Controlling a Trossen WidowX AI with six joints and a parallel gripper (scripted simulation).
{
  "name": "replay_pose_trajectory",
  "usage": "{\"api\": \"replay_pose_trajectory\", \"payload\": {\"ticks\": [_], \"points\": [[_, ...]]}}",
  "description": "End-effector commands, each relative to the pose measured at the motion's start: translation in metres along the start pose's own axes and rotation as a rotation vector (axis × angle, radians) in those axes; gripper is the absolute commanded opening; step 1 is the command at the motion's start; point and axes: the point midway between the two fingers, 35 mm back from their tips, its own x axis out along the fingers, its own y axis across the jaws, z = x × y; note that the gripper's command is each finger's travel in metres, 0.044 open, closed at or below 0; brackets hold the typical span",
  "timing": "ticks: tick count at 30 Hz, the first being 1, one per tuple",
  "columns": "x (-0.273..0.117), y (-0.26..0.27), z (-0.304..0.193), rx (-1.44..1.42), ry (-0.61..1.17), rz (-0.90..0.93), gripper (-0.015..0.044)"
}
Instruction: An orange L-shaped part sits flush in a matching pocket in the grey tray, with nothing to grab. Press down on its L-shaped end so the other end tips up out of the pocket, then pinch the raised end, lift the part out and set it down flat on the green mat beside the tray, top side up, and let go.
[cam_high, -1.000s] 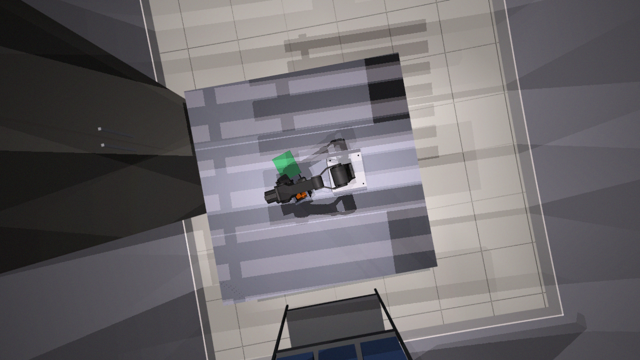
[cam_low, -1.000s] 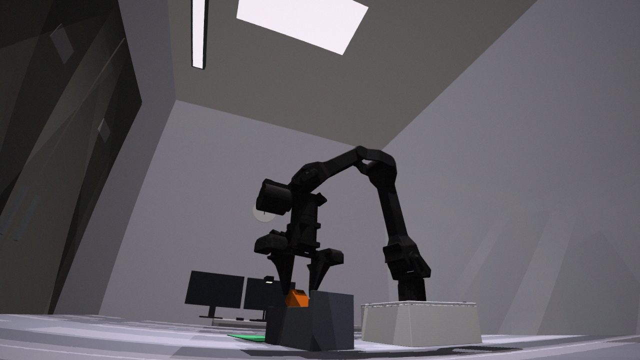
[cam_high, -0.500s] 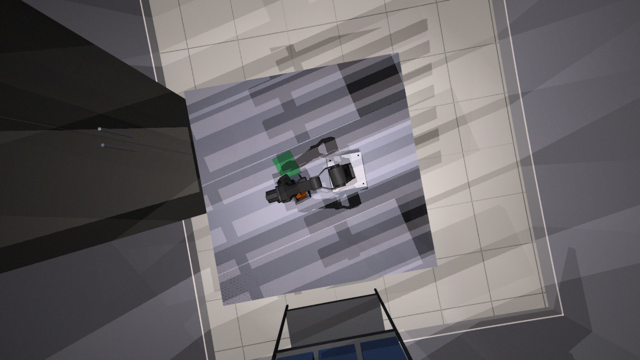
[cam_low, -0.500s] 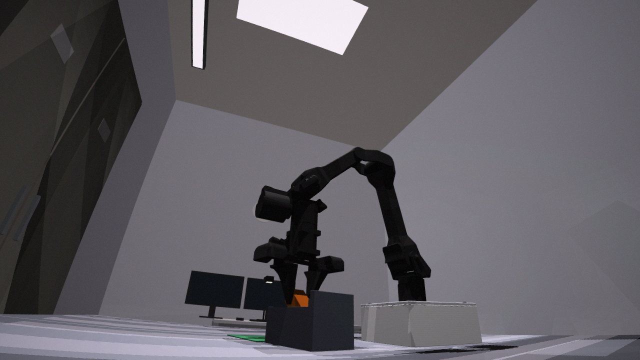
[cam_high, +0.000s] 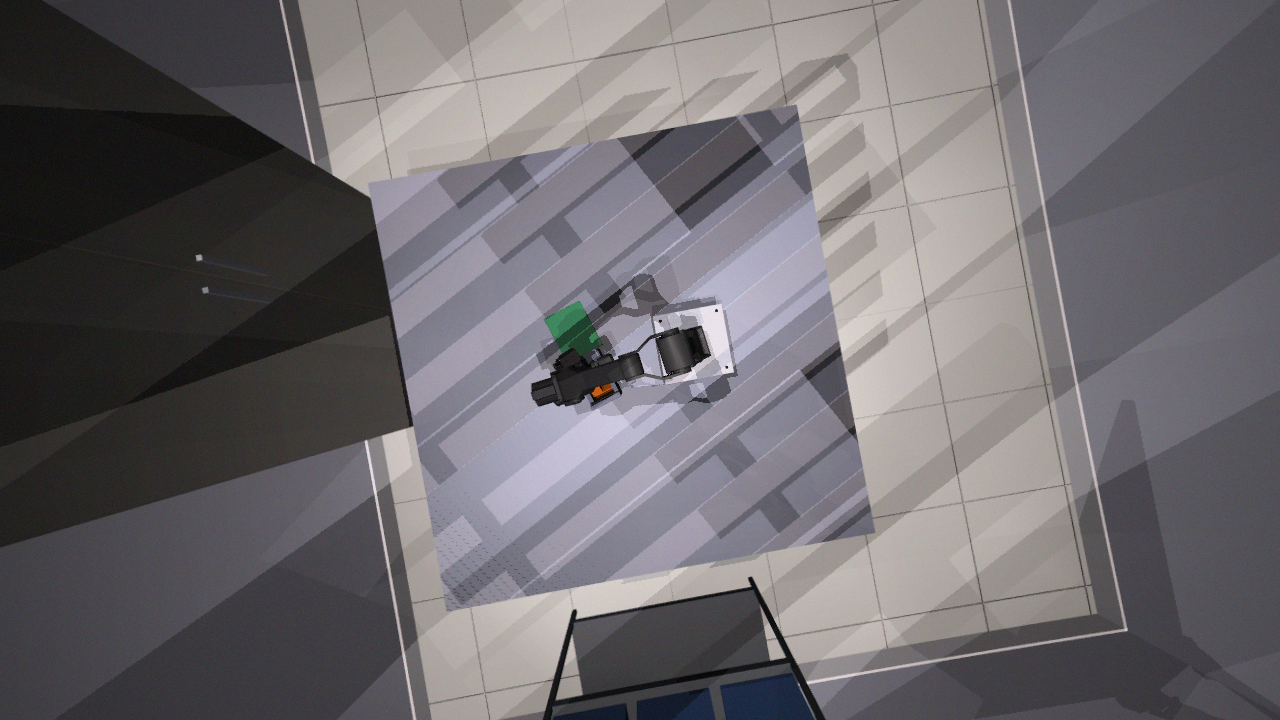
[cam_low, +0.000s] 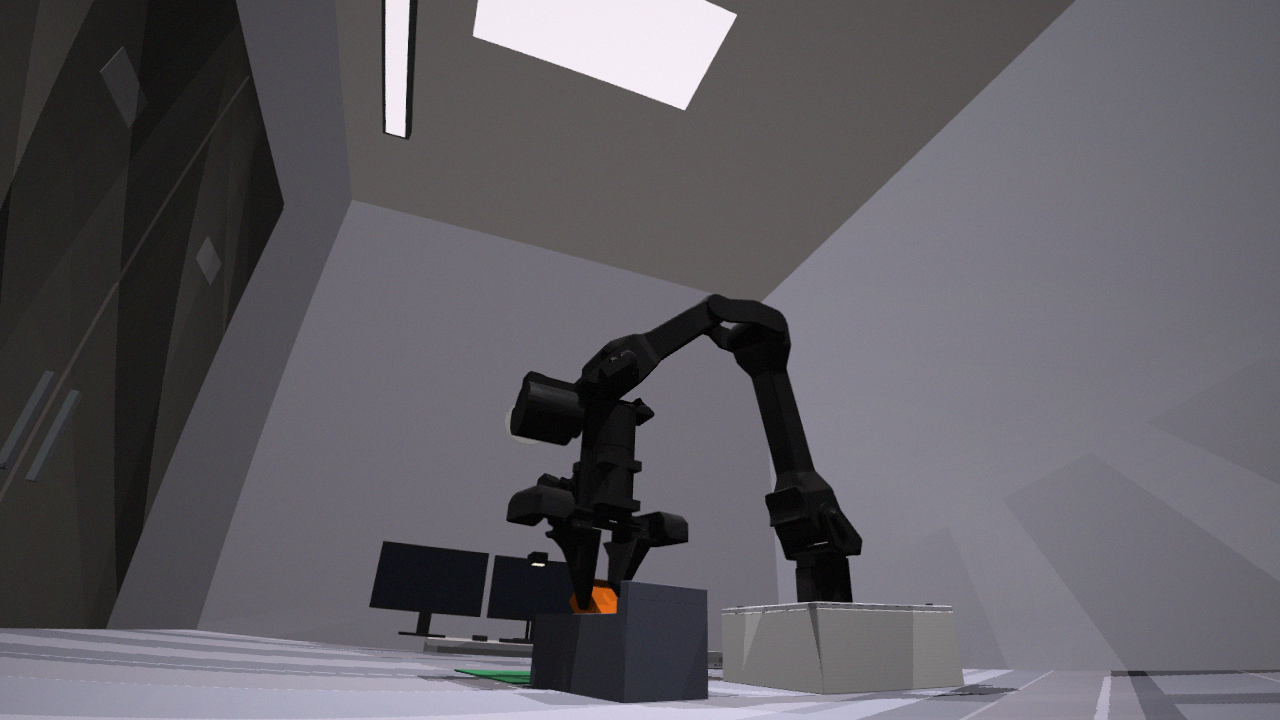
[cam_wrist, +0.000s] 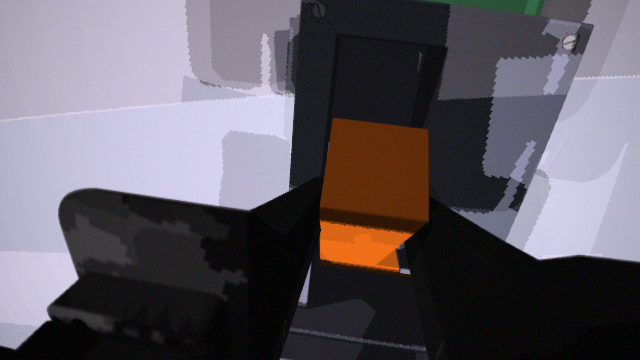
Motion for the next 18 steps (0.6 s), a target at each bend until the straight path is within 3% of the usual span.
{"api": "replay_pose_trajectory", "payload": {"ticks": [1, 18], "points": [[-0.001, 0.000, 0.000, 0.000, 0.000, 0.001, 0.0000], [-0.021, 0.000, 0.000, 0.003, -0.002, -0.001, 0.0000]]}}
